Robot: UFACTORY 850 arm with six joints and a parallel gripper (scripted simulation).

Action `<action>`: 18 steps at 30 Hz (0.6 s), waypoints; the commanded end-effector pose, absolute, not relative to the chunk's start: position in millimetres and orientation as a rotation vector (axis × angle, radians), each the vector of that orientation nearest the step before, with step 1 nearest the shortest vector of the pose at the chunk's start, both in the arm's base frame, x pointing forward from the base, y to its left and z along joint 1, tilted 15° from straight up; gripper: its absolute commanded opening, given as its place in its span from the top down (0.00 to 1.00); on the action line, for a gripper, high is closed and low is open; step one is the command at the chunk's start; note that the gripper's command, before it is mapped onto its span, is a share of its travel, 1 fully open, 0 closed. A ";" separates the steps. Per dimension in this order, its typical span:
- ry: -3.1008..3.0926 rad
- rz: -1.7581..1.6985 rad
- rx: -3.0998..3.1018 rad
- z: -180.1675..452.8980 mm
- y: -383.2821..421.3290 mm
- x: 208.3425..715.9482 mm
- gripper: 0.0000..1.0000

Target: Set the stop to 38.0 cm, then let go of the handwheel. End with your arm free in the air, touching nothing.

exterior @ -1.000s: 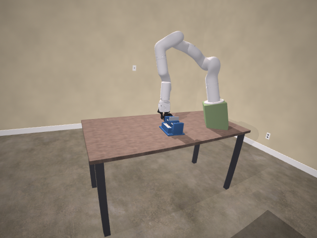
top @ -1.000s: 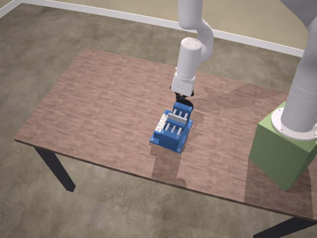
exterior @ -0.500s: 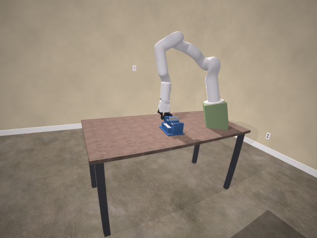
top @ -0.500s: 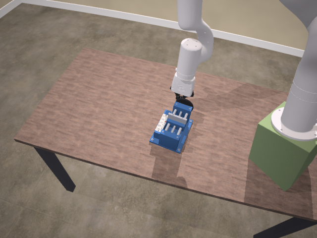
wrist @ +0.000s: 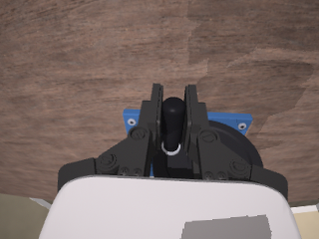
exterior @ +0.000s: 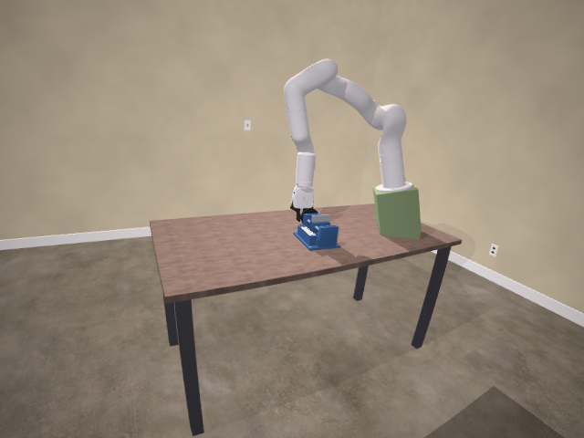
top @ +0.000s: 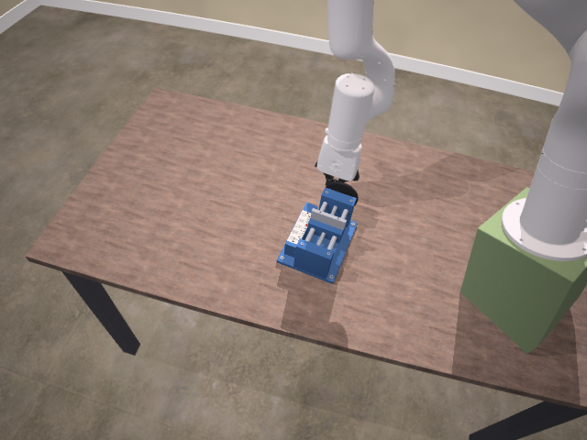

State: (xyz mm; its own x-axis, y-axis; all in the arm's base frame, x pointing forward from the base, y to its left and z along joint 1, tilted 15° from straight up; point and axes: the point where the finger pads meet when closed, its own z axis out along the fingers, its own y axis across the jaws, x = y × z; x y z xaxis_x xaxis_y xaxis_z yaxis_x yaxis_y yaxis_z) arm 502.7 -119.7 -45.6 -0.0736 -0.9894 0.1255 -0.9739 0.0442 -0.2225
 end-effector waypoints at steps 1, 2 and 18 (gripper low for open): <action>2.224 -0.385 -2.095 -48.0 -120.1 502.2 0.94; 2.224 -0.385 -2.095 -48.7 -120.1 502.0 0.94; 2.224 -0.385 -2.095 -59.1 -121.1 497.5 0.94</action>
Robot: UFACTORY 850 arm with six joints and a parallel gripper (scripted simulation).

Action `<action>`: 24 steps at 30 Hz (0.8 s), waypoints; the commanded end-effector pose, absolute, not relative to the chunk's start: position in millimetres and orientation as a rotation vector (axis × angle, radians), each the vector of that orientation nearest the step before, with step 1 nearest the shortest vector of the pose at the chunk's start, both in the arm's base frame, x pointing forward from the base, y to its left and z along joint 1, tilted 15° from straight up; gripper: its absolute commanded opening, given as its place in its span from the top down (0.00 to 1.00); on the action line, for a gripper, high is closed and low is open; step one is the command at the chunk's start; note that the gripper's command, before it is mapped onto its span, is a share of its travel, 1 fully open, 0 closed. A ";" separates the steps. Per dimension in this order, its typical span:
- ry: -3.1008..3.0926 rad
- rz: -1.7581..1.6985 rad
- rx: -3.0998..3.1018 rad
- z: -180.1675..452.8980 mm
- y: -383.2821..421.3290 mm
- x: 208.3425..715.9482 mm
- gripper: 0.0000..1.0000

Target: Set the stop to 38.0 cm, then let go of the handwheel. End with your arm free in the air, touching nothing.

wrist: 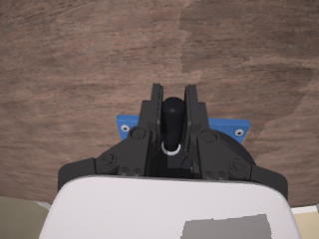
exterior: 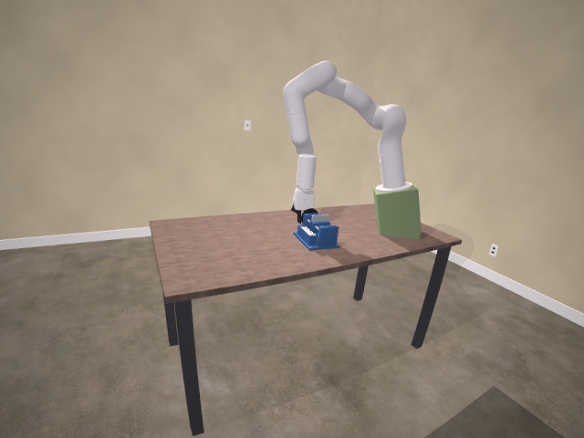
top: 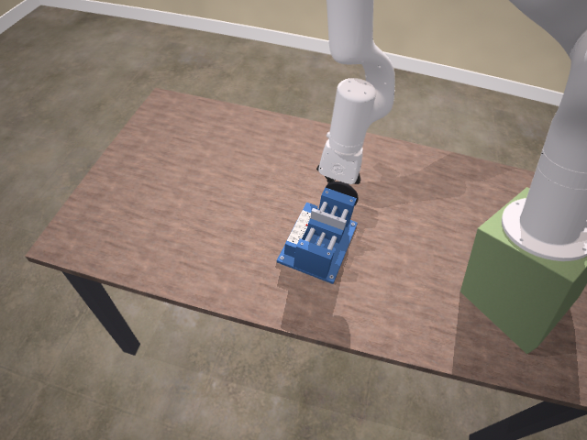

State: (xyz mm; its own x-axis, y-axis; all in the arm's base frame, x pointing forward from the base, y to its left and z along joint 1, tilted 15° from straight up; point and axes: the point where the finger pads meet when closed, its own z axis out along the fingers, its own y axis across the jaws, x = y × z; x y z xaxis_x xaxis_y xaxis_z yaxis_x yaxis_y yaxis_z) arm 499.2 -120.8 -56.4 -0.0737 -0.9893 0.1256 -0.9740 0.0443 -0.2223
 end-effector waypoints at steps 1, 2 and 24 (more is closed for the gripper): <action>2.224 -0.385 -2.095 -59.9 -121.2 497.0 0.94; 2.224 -0.385 -2.095 -60.8 -121.2 496.4 0.94; 2.224 -0.385 -2.095 -73.8 -121.0 471.1 0.94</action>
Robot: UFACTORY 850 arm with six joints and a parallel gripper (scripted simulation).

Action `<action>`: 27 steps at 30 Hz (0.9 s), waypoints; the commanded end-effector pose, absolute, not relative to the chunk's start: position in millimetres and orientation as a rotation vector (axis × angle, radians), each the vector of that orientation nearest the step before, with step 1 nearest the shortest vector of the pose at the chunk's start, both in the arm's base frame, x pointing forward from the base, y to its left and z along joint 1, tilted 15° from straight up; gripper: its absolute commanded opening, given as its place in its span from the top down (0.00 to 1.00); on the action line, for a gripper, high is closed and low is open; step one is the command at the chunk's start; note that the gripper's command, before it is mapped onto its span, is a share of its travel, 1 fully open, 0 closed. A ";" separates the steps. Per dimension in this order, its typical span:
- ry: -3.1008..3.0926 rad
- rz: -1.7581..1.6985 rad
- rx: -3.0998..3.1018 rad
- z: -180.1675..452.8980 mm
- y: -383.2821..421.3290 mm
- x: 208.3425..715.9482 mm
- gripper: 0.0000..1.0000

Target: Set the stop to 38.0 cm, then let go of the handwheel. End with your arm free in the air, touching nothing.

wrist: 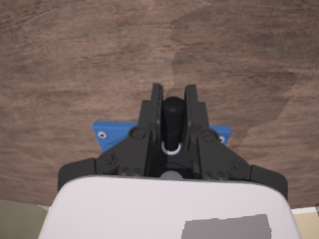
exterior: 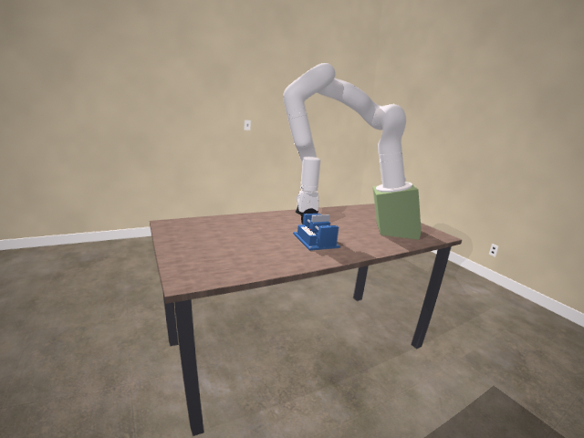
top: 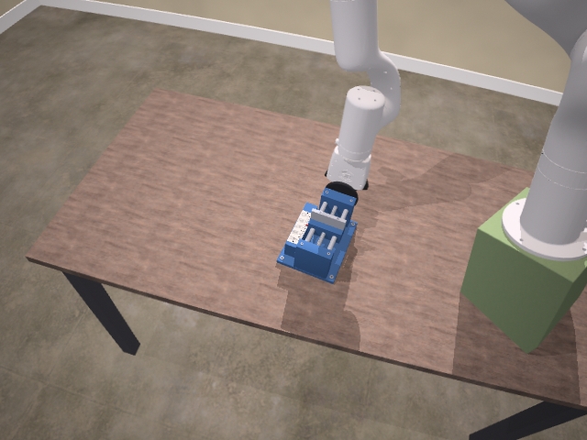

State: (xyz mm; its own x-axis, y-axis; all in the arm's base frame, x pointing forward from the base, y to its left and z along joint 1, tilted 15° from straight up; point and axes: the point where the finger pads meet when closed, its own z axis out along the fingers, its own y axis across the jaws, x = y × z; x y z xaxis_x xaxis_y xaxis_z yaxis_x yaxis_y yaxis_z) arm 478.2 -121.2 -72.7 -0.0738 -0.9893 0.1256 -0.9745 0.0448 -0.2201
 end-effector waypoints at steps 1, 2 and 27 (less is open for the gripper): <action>2.224 -0.385 -2.095 -73.7 -120.8 469.4 0.94; 2.224 -0.385 -2.095 -73.7 -120.7 467.6 0.94; 2.224 -0.385 -2.095 -49.5 -115.5 438.9 0.94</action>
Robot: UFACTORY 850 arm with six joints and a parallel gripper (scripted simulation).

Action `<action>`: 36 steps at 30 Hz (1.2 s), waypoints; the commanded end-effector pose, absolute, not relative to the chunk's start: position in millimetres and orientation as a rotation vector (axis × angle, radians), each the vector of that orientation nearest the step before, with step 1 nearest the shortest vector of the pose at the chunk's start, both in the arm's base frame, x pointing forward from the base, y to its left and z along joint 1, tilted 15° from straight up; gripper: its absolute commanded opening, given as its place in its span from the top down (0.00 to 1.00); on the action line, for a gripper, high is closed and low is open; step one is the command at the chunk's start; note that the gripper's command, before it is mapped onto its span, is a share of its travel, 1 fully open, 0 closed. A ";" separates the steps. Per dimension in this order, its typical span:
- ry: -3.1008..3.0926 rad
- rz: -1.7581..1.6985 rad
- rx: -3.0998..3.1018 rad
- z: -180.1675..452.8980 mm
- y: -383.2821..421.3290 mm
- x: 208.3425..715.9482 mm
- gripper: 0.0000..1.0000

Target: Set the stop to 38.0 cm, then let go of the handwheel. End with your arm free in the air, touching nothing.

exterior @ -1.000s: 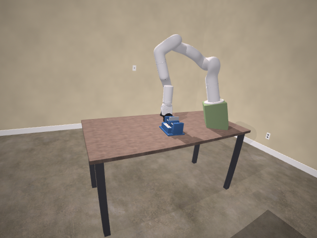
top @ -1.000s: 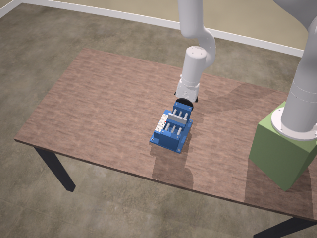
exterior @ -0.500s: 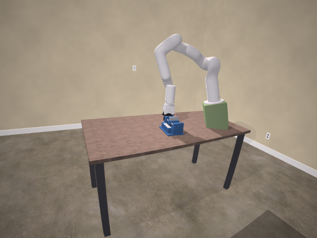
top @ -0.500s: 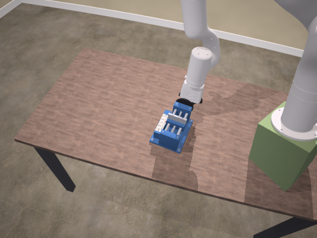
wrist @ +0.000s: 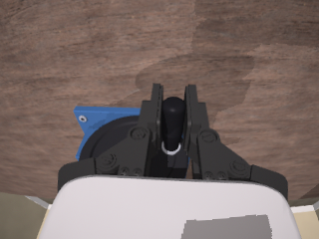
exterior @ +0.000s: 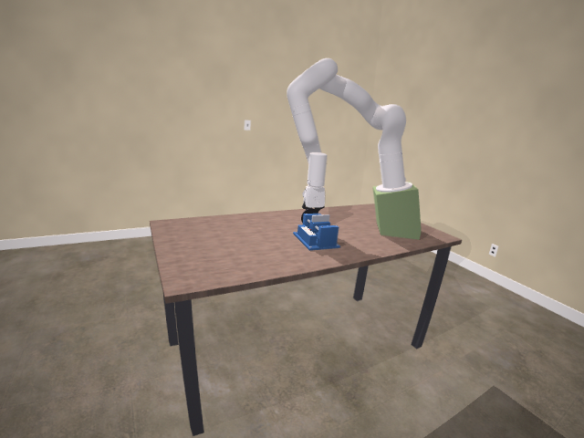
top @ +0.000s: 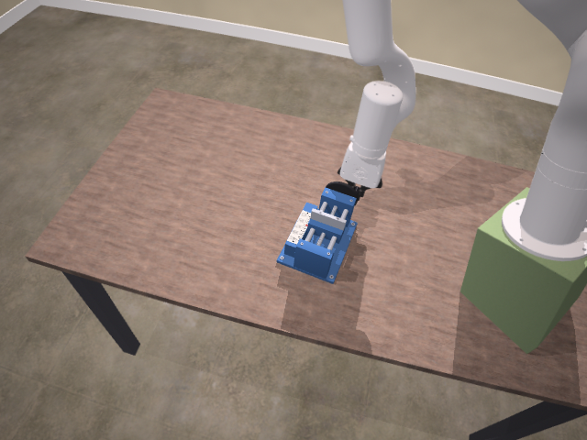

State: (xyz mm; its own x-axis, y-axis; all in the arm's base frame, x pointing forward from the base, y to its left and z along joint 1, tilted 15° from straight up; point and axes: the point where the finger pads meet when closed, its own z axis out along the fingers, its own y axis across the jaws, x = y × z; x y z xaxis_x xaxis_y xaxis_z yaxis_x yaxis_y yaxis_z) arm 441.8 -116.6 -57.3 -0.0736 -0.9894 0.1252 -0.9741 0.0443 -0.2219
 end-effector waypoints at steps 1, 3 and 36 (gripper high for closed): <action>2.224 -0.385 -2.095 -47.5 -115.2 438.5 0.94; 2.224 -0.385 -2.095 -43.5 -114.6 438.0 0.94; 2.224 -0.385 -2.095 -10.3 -113.6 480.0 0.94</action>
